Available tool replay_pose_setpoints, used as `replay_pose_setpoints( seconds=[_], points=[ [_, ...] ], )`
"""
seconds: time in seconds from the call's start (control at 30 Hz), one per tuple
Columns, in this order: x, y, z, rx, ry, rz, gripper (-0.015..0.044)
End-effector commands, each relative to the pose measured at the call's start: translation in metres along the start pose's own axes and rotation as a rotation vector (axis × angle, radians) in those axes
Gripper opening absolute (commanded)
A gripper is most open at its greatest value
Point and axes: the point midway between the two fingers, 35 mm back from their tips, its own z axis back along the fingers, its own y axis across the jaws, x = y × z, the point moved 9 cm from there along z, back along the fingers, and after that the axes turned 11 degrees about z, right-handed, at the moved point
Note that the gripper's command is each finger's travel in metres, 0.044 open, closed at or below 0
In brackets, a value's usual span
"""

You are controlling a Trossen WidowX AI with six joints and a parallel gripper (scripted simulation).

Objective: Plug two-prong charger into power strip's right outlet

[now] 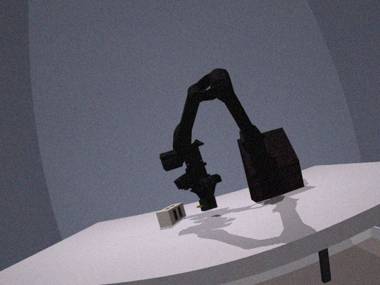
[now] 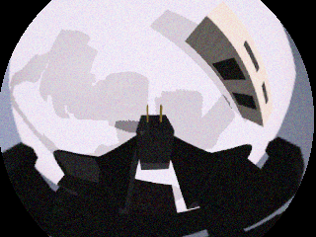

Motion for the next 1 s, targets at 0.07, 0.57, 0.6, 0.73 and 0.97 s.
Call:
replay_pose_setpoints(
  seconds=[0.07,0.57,0.6,0.73,0.97],
  points=[
    [-0.002,0.000,0.021,-0.005,-0.002,0.006,0.0000],
    [-0.009,-0.012,0.025,0.001,-0.005,-0.074,0.0000],
    [-0.009,-0.013,0.024,0.002,-0.005,-0.084,0.0000],
    [-0.011,-0.019,0.022,0.004,-0.005,-0.122,0.0000],
    [-0.014,-0.030,0.017,0.007,-0.007,-0.188,0.0000]
  ],
)
